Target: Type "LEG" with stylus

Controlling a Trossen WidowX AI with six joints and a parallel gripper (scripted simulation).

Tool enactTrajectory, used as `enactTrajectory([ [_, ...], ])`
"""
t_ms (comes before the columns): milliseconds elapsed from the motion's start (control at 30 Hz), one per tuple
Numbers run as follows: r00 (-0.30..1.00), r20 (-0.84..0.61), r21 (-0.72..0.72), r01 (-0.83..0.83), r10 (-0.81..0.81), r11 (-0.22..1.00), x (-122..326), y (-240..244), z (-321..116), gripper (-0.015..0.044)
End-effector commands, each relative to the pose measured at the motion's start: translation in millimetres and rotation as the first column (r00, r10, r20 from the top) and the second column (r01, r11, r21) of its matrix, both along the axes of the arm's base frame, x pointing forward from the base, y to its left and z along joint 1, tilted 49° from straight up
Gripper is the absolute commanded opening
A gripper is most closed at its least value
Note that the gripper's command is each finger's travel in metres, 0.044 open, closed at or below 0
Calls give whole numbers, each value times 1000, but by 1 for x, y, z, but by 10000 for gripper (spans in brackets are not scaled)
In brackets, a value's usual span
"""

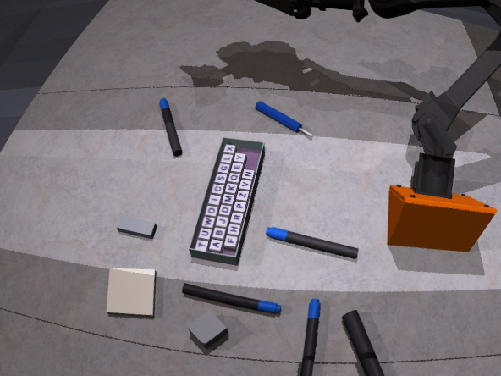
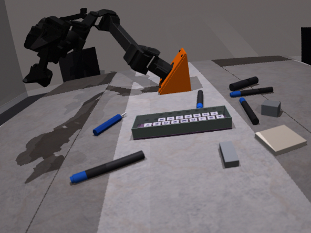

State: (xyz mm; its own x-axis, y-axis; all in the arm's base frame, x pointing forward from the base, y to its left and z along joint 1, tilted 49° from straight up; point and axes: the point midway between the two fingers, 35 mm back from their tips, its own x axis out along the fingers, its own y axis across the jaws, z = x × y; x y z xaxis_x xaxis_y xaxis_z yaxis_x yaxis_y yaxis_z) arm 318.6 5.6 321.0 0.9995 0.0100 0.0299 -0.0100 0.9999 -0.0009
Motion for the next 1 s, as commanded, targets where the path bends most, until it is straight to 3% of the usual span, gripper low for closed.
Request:
enactTrajectory([
  [0,1000,-11,3,-1,1,1000,2,1,-2,414],
  [267,881,-473,63,22,10,998,52,51,-105,204],
  [533,581,-804,-86,95,-125,992,56,98,-213,0],
  [733,350,-881,-308,84,-318,948,33,125,-285,0],
  [967,182,-777,-618,-36,-603,785,-4,143,-347,0],
])
